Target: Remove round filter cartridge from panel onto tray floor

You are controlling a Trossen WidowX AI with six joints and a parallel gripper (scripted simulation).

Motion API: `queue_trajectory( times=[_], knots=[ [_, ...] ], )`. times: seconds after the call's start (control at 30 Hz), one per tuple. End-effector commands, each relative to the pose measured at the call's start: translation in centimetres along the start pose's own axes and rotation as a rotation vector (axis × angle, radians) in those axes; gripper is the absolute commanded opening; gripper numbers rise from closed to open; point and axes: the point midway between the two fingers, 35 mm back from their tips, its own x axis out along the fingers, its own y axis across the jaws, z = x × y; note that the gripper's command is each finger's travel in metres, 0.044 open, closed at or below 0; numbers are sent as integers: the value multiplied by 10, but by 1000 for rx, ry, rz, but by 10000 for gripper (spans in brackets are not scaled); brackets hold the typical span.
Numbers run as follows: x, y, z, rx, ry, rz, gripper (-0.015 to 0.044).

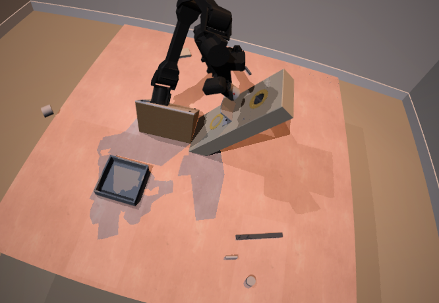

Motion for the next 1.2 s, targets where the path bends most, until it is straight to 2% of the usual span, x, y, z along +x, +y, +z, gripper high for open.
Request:
queue_trajectory(
  times=[0.0,0.23,0.33,0.77,1.17],
  knots=[
    [1,-21,1,-4,-3,-4,0],
    [7,-58,-2,-6,-4,-5,0],
    [7,-52,-4,23,5,-13,0],
    [1,-137,-62,486,53,-281,0],
    [-12,-203,-124,940,-3,-558,0]
  ],
)
